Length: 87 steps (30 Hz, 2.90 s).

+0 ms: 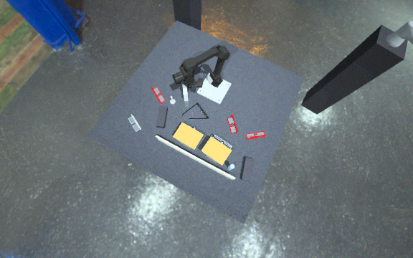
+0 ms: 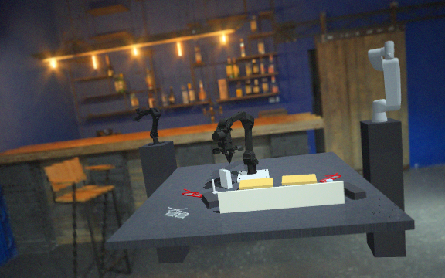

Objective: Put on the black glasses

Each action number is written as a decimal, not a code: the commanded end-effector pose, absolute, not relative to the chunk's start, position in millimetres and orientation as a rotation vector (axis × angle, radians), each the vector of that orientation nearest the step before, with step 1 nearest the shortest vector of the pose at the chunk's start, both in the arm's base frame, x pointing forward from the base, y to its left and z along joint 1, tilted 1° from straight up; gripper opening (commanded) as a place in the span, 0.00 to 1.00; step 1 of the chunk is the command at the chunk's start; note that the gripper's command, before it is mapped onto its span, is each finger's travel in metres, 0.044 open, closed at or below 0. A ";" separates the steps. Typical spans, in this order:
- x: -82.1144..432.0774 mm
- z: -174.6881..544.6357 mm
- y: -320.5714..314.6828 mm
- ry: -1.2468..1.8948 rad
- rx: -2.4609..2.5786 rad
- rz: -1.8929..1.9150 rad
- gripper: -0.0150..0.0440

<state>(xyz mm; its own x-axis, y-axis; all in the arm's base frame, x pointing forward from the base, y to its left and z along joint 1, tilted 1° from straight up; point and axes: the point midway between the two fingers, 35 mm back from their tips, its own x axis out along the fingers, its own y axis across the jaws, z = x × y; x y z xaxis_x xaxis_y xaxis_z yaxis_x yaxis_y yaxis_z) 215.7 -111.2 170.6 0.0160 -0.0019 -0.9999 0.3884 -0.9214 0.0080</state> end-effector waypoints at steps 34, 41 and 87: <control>215.5 111.9 -109.9 0.402 2.024 -1.993 0.25; 215.4 110.8 -109.8 0.402 2.024 -1.993 0.25; 228.3 111.8 -138.6 0.398 2.023 -1.991 0.25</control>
<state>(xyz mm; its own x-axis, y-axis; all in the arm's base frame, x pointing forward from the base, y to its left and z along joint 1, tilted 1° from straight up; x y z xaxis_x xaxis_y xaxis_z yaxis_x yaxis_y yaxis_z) 226.1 -134.1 112.0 0.0151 0.0045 -0.9999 0.3814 -0.9244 0.0016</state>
